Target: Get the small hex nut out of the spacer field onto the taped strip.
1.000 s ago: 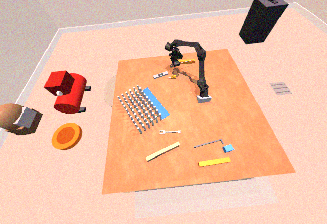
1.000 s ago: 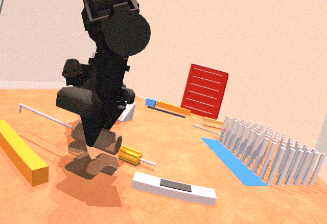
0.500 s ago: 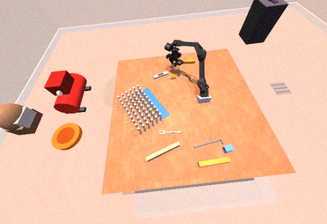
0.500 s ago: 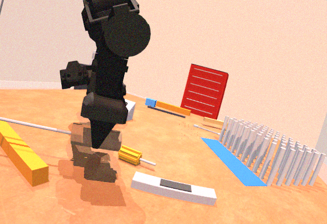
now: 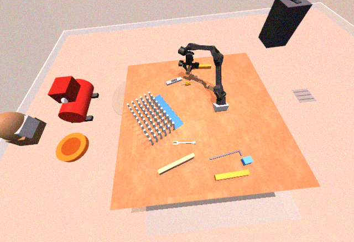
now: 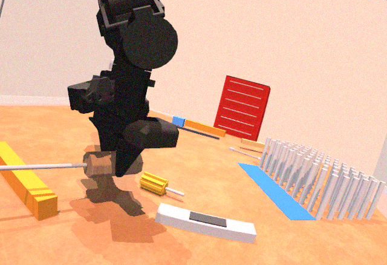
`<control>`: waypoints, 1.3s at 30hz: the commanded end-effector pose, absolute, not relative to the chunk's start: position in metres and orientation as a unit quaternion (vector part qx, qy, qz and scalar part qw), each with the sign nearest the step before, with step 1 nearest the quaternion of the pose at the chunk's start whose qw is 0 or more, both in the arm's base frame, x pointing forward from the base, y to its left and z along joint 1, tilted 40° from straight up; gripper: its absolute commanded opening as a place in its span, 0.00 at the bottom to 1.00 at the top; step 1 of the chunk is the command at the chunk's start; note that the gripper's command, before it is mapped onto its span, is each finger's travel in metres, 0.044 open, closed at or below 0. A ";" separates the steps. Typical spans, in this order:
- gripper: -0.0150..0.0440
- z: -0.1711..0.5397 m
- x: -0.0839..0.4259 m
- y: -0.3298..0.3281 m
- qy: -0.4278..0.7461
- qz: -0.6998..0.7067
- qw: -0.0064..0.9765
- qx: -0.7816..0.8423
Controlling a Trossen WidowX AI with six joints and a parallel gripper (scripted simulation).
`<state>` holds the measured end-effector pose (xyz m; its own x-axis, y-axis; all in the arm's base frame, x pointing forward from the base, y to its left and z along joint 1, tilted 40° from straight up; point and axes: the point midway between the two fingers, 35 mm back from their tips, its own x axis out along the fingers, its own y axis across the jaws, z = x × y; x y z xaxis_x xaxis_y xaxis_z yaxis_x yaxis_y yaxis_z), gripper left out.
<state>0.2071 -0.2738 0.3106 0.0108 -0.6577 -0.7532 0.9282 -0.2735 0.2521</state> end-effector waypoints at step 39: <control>0.25 0.291 0.209 -0.292 0.363 -0.604 0.676 0.215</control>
<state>0.2080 -0.2886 0.2959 0.0049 -0.6628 -0.7488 0.9735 0.1743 -0.1479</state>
